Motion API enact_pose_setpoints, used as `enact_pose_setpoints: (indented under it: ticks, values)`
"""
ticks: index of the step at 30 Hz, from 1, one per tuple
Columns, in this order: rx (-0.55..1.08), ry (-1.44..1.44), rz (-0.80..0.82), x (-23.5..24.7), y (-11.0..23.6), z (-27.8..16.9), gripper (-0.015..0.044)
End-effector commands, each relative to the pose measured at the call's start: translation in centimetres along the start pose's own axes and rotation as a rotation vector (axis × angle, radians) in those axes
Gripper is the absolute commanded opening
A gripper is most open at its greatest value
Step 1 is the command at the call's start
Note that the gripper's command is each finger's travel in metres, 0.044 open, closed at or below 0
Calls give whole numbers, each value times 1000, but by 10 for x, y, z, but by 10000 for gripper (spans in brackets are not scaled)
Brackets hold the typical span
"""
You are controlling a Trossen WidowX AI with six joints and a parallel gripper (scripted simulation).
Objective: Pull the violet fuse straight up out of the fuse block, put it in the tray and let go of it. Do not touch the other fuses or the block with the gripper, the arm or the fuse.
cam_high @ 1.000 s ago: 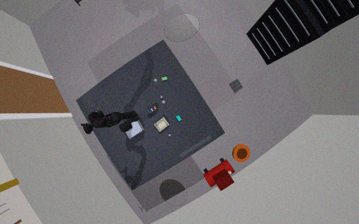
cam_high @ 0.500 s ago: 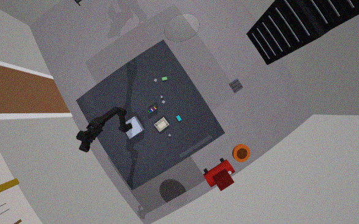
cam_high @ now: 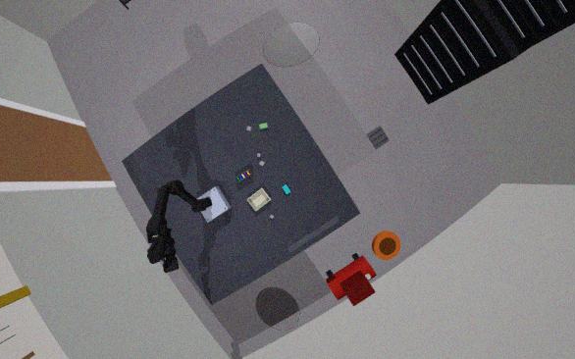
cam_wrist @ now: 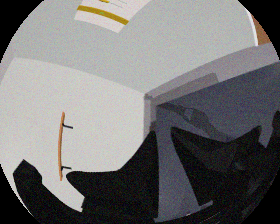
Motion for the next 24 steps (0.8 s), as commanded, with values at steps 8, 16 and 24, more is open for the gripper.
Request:
enact_pose_setpoints:
  ticks: [8,16,24]
  values:
    - [485,251,128,62,-18,-162,74]
    - [779,482,175,64,22,-288,74]
    - [1004,696,173,24,81,-378,74]
Point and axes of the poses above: the point midway between the two fingers, 35 mm back from their tips, its own y axis back along the fingers, its own x axis across the jaws, z = x × y, the point moved 3 cm from there along y, back along the fingers, and after that the axes turned 5 degrees about y, right-handed, at the moved point
